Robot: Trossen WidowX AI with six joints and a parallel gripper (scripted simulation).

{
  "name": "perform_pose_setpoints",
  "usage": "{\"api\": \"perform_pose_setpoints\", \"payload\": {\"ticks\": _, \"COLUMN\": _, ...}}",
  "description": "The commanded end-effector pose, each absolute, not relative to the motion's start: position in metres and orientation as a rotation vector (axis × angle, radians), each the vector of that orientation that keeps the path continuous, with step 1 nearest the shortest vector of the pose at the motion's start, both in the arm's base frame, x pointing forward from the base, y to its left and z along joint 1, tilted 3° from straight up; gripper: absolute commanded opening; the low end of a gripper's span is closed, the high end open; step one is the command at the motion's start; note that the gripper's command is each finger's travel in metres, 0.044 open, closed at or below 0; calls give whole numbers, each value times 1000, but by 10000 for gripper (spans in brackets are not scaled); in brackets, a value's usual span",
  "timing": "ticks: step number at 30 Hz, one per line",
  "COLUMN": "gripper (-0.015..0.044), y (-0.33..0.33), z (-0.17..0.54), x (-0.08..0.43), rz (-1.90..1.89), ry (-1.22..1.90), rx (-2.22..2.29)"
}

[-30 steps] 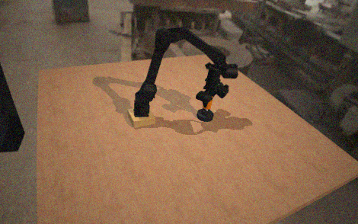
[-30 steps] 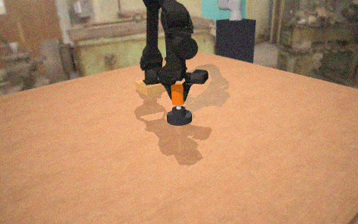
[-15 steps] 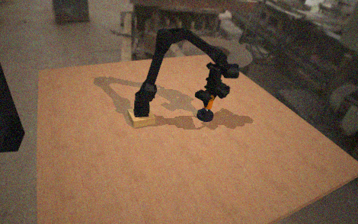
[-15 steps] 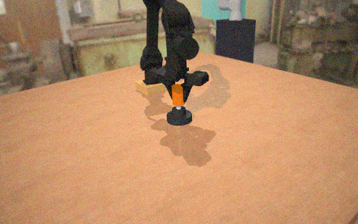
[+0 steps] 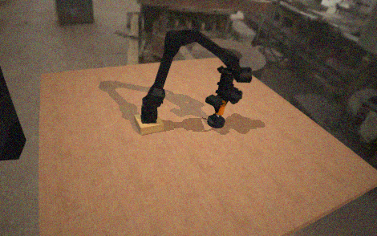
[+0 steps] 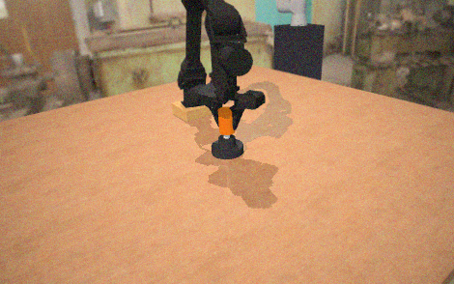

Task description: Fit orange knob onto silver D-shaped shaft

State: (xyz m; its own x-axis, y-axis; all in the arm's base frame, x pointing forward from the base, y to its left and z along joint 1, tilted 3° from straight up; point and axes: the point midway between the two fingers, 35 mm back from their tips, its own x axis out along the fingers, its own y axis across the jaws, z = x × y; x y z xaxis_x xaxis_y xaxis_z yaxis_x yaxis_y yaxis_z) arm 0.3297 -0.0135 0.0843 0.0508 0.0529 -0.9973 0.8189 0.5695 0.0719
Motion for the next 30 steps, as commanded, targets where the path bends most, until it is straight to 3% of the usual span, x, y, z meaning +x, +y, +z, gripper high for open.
{"api": "perform_pose_setpoints", "payload": {"ticks": 1, "gripper": 0, "y": -14, "z": 88, "x": 331, "rz": -691, "ry": 1405, "rx": 809}}
{"api": "perform_pose_setpoints", "payload": {"ticks": 30, "gripper": 0, "y": -14, "z": 83, "x": 325, "rz": -849, "ry": 1347, "rx": 972}}
